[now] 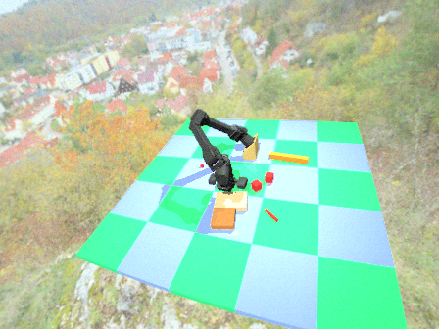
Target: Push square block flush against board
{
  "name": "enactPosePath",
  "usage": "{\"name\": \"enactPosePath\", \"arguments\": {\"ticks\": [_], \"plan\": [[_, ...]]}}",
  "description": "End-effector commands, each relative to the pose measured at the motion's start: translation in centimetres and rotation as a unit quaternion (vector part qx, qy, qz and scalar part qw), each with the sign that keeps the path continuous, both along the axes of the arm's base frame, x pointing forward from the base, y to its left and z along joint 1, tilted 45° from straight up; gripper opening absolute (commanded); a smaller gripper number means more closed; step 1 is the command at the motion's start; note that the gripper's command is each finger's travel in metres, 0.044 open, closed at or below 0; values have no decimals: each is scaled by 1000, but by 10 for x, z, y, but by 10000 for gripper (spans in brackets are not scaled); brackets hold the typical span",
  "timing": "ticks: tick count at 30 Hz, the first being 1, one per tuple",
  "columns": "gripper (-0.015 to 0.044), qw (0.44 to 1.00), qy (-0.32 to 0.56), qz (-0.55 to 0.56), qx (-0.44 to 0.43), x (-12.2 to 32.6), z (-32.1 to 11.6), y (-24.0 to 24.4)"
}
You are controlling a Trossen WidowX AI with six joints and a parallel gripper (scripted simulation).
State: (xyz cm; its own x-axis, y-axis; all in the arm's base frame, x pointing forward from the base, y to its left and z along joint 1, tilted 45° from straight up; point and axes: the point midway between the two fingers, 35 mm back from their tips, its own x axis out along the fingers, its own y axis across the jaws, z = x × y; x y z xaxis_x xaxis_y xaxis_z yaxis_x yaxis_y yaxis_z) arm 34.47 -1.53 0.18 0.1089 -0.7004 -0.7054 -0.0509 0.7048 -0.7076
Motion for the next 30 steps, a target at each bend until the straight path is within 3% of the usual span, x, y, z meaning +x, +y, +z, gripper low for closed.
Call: {"name": "enactPosePath", "arguments": {"ticks": [1, 30], "plan": [[0, 1000, -5, -1, -1, 10, 0, 0], [0, 1000, -5, -1, -1, 25, -1, 0]]}}
